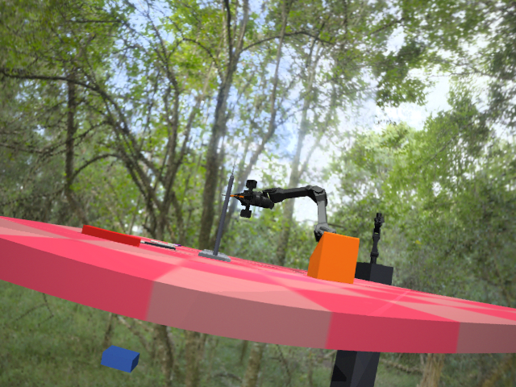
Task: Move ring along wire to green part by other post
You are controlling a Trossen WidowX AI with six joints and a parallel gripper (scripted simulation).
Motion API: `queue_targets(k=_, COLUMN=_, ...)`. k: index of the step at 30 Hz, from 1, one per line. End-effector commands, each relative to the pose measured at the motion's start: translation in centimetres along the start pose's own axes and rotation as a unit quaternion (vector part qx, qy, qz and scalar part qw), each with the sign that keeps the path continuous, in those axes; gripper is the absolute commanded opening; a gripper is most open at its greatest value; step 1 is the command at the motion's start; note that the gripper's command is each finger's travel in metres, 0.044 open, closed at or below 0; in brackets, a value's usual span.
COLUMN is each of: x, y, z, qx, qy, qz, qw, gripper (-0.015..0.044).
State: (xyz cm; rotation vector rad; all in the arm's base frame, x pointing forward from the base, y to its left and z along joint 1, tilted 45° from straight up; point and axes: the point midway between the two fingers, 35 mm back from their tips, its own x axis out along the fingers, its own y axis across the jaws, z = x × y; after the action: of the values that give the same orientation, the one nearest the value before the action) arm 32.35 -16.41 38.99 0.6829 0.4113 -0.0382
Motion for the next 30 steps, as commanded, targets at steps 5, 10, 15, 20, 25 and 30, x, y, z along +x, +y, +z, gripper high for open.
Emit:
queue_targets(k=5, x=-0.3, y=1.5, z=0.1, qx=0.022, qy=-0.002, qz=0.02, qw=1.0, gripper=-0.015)
queue_targets(k=10, x=-0.3, y=2.1, z=0.1, qx=0.042, qy=-0.002, qz=0.03, qw=0.999, gripper=-0.015)
queue_targets(k=15, x=-0.4, y=2.7, z=0.2, qx=0.06, qy=-0.001, qz=0.039, qw=0.997, gripper=-0.015)
queue_targets(k=20, x=-0.4, y=3.3, z=0.3, qx=0.078, qy=-0.001, qz=0.048, qw=0.996, gripper=-0.015)
queue_targets(k=25, x=-0.5, y=3.8, z=0.4, qx=0.096, qy=0.0, qz=0.057, qw=0.994, gripper=-0.015)
queue_targets(k=30, x=-0.6, y=4.4, z=0.5, qx=0.113, qy=0.001, qz=0.065, qw=0.991, gripper=-0.015)
